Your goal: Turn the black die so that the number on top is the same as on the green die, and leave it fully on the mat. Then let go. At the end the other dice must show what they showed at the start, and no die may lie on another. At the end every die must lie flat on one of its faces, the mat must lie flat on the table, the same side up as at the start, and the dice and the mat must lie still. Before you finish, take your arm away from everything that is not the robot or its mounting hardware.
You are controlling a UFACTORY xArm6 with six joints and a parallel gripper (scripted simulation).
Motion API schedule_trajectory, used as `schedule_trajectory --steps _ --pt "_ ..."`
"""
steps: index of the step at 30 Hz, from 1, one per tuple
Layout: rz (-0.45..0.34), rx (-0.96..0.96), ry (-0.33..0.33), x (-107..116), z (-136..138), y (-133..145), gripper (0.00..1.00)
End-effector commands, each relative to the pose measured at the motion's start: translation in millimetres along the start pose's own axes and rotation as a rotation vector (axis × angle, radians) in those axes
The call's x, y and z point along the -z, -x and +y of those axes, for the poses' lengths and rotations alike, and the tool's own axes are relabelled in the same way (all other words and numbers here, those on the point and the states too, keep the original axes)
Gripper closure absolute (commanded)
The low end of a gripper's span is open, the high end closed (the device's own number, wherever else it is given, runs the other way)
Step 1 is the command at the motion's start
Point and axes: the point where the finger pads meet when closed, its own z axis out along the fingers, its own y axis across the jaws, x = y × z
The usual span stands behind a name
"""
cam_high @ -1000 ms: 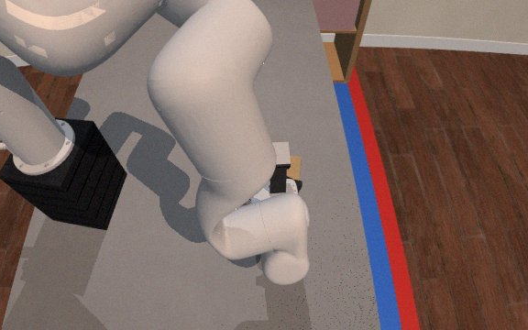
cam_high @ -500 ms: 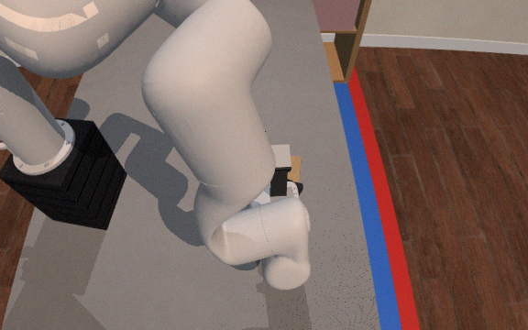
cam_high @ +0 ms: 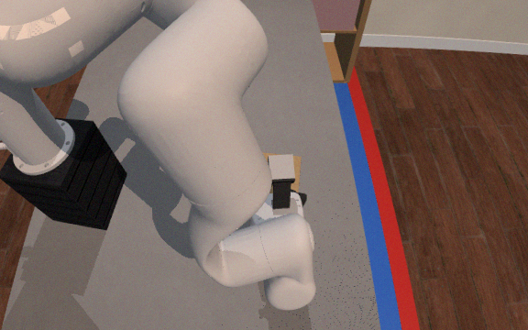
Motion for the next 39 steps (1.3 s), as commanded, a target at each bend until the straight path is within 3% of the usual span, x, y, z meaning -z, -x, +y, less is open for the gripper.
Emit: schedule_trajectory --steps 1,8,21,31,35,39 --pt "-0.001 0.002 0.001 3.0 1.1 -0.8 0.64" --pt "-0.001 0.002 0.001 5.8 1.1 -6.1 0.64" --pt "-0.001 0.002 0.001 29.3 1.0 -50.2 0.64" --pt "-0.008 0.003 0.001 30.9 1.1 -54.0 0.64" --pt "-0.079 0.004 0.001 29.5 1.4 -57.0 0.64" --pt "-0.245 0.006 0.004 25.1 1.3 -65.8 0.64"
